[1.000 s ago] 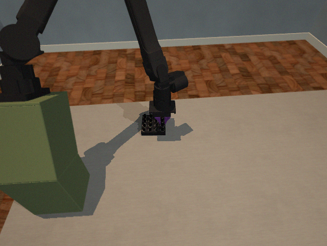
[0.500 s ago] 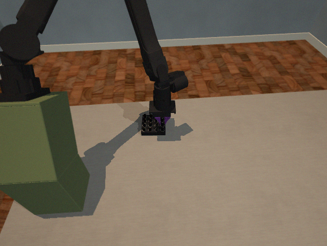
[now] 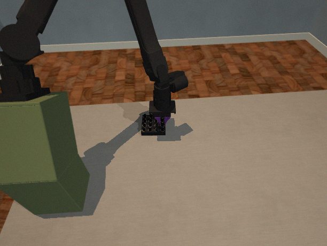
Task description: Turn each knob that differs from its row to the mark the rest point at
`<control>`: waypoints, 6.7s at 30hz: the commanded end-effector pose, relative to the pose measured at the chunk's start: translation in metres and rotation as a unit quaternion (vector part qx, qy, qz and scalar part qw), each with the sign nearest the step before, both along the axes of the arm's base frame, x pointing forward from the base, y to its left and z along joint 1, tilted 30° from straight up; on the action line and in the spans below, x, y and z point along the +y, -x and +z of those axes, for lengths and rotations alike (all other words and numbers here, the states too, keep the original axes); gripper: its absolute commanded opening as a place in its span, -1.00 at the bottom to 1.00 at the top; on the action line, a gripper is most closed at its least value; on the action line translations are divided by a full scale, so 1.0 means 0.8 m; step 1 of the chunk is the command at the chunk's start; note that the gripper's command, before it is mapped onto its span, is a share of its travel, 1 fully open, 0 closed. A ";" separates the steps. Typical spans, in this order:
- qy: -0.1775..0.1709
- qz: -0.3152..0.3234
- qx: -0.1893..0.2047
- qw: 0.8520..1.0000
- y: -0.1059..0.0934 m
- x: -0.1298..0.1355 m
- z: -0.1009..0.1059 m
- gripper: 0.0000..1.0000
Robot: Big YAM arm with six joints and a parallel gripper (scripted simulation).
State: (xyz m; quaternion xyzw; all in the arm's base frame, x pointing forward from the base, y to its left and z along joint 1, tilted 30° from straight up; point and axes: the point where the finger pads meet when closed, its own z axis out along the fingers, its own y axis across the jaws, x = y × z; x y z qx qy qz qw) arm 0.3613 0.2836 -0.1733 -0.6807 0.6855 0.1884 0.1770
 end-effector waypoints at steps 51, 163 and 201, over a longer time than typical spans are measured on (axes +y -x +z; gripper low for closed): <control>-0.002 -0.407 0.225 0.885 -0.011 -0.015 0.031 -0.63; -0.001 -0.520 0.296 0.801 -0.005 0.023 -0.019 -0.63; 0.002 -0.520 0.297 0.801 -0.004 0.022 -0.019 -0.63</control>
